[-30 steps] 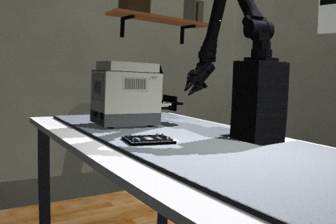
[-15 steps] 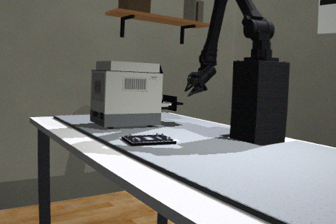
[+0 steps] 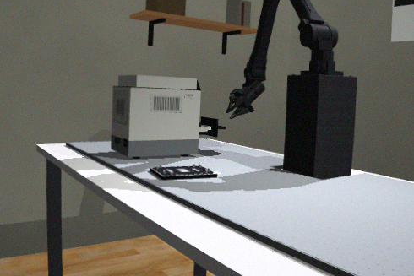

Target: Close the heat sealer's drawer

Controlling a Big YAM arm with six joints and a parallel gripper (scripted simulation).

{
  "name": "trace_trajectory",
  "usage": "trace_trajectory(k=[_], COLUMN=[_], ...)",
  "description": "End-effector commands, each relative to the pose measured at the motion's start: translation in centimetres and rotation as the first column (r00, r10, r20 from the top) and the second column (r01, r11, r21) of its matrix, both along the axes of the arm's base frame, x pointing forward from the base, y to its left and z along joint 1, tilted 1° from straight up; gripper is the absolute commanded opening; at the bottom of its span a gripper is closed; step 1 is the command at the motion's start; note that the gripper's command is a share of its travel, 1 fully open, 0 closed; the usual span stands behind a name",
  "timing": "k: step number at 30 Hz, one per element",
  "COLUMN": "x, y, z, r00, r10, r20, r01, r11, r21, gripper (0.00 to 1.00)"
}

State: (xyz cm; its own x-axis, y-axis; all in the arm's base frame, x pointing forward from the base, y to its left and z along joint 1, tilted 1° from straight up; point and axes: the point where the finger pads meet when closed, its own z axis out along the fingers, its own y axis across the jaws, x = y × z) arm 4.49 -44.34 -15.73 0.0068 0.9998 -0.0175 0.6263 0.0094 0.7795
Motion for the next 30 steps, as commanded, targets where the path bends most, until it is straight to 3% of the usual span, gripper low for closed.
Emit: trace_trajectory(k=[1,30], x=[0.8,2.2], y=[0.4,0.7], z=[-1.1,-2.1], r00=[1.0,1.0], r10=[0.003,0.003], r20=[0.007,0.008], r01=[-0.003,-0.003], r11=[1.0,1.0], r21=[0.022,0.026], gripper=[0.3,0.3])
